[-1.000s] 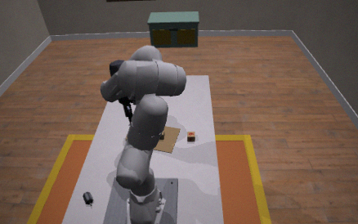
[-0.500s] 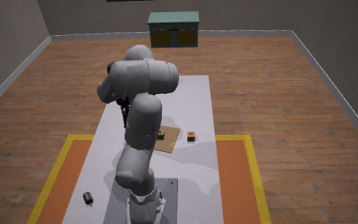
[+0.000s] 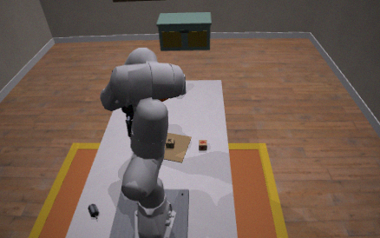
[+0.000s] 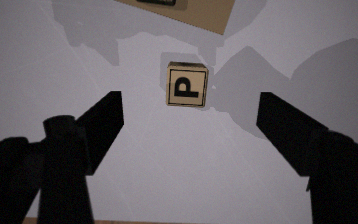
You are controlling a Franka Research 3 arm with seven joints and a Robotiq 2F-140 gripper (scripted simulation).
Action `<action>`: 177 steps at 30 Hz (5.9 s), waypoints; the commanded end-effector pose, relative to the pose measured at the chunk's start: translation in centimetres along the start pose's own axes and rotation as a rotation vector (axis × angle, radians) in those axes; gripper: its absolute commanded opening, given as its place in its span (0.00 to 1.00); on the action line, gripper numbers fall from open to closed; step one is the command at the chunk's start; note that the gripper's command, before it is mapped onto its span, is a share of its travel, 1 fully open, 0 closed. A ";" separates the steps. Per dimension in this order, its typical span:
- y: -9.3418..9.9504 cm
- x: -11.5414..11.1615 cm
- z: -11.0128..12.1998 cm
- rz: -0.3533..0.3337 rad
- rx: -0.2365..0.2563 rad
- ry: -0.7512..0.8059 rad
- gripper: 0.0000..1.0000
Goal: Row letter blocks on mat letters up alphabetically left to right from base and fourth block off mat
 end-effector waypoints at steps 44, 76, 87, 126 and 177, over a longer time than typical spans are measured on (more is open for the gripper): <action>-0.4 -0.1 0.0 -0.001 0.006 -0.057 0.55; -4.3 -0.1 0.0 -0.001 0.006 -0.057 0.55; -5.0 -0.1 0.0 -0.001 0.006 -0.057 0.55; -5.2 -0.1 0.0 -0.001 0.006 -0.057 0.55; -5.2 -0.1 -0.1 -0.001 0.006 -0.057 0.55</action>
Point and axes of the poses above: the point where the finger pads meet when closed, its own y axis back along the fingers, its own z axis across the jaws, x = y × z, the point moved 8 cm from there along y, back along the fingers, and after that the axes turned 6 degrees about y, right-handed, at the moved point
